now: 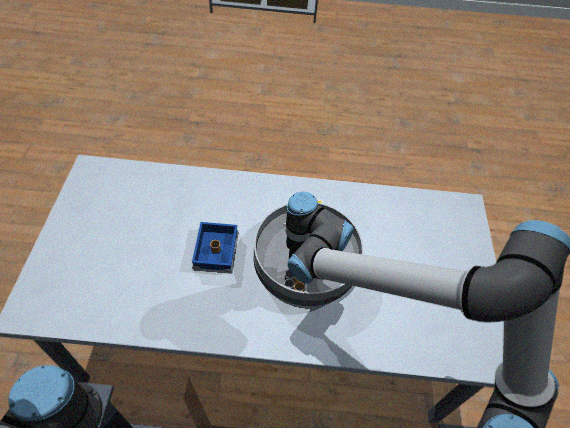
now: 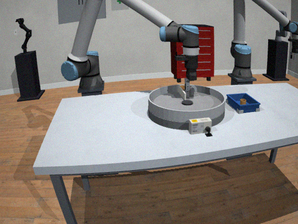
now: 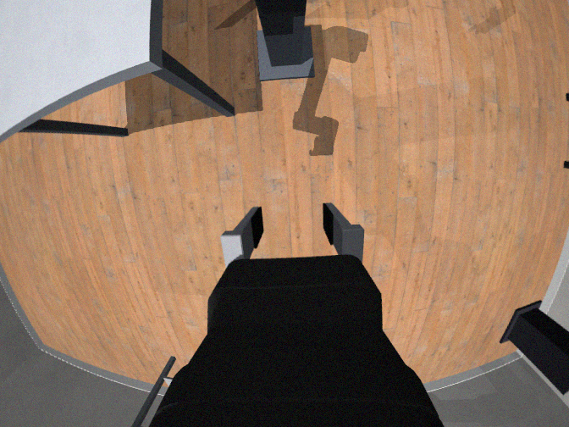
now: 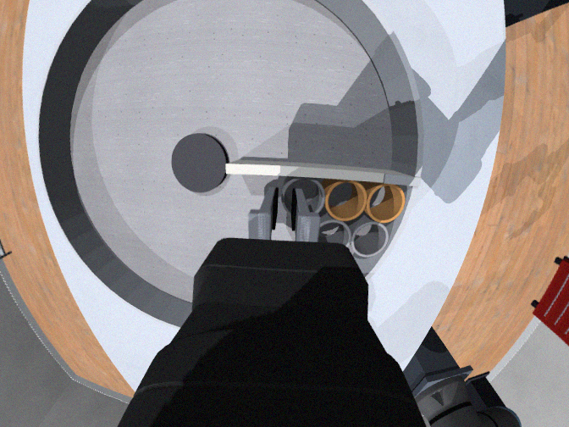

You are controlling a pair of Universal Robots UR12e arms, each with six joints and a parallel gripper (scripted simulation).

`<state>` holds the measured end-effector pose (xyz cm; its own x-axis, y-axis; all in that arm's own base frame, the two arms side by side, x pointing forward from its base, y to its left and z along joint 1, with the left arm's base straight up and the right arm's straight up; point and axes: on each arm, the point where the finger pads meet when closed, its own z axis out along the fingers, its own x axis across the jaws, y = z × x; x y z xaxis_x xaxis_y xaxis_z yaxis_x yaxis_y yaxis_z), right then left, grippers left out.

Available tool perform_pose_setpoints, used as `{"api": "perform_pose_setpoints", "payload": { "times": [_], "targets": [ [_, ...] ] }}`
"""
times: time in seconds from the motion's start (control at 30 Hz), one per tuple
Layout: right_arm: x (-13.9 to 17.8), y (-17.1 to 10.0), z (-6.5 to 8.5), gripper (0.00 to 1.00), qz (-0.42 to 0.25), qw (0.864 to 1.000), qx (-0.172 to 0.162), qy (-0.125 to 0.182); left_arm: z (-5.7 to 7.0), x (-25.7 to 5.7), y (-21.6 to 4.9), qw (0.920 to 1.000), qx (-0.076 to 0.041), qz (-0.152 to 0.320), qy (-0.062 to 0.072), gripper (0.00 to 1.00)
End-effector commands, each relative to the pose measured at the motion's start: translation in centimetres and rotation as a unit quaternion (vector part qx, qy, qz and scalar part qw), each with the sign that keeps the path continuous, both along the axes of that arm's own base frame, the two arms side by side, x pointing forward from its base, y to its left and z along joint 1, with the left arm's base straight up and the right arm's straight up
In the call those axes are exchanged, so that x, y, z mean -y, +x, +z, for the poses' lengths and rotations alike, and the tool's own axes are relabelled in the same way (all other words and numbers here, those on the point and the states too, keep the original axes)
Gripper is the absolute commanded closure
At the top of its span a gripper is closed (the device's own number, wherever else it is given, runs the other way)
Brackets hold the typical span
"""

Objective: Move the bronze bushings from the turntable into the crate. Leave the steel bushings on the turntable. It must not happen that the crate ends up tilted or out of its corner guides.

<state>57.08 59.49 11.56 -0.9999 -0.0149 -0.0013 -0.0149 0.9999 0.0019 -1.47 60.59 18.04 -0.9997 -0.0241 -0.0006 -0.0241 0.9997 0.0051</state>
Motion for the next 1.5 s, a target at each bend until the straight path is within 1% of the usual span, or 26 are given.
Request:
{"api": "perform_pose_setpoints", "payload": {
  "times": [0.0, 0.17, 1.2, 1.47],
  "targets": [
    [0.27, -0.04, -0.61, 0.64, 0.000, 1.000, -0.001, -0.002, -0.33, 0.21, -0.17, 1.0000, 0.000, 0.002, -0.003, 0.00],
    [0.09, 0.07, -0.23, 0.64, 0.000, 1.000, 0.000, 0.000, -0.33, 0.21, -0.17, 1.0000, 0.000, 0.002, -0.003, 0.00],
    [0.09, 0.07, -0.23, 0.64, 0.000, 1.000, 0.000, 0.000, -0.33, 0.21, -0.17, 1.0000, 0.000, 0.002, -0.003, 0.00],
    [-0.03, 0.14, 0.08, 0.64, 0.000, 1.000, 0.000, 0.001, -0.33, 0.21, -0.17, 1.0000, 0.000, 0.002, -0.003, 0.00]
  ]
}}
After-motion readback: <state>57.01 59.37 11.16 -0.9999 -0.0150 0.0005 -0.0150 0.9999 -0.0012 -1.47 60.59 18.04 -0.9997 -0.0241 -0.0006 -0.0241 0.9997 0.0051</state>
